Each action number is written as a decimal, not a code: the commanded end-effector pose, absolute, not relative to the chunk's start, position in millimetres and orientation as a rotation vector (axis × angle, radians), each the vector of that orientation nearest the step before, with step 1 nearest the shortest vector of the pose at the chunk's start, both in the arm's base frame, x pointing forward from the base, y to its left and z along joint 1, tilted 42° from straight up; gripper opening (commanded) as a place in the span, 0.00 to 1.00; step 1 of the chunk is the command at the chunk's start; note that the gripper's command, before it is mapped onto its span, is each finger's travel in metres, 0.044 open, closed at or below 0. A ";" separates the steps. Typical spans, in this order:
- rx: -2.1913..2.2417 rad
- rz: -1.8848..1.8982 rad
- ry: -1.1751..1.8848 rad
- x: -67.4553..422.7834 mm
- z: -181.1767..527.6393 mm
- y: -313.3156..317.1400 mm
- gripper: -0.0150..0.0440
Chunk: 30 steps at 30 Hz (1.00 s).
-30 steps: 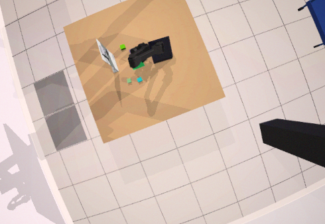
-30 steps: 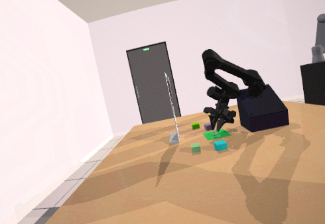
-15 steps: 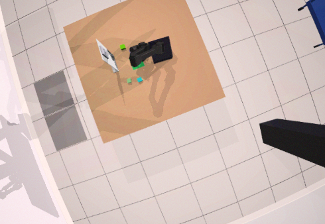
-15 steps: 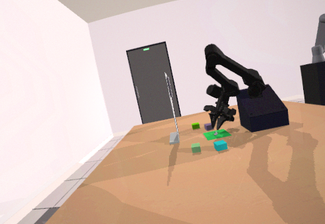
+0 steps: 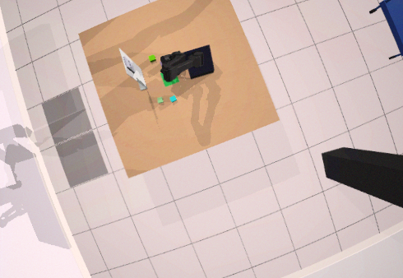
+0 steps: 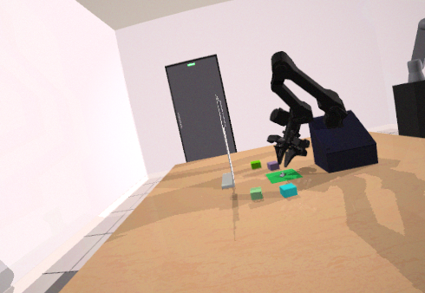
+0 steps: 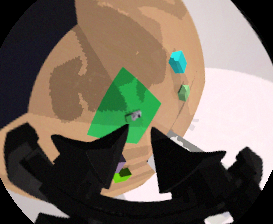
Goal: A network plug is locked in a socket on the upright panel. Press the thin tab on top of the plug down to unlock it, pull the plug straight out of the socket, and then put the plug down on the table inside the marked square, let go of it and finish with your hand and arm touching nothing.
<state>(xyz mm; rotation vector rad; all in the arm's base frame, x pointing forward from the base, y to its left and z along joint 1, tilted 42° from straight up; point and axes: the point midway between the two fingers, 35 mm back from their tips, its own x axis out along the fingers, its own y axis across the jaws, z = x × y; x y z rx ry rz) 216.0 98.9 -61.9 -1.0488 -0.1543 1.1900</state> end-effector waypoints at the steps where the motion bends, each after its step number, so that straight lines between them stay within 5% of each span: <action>1: -1.047 1.193 -0.158 214.6 -61.1 98.0 0.52; 30: -1.059 1.204 -0.143 219.2 -60.0 85.0 0.52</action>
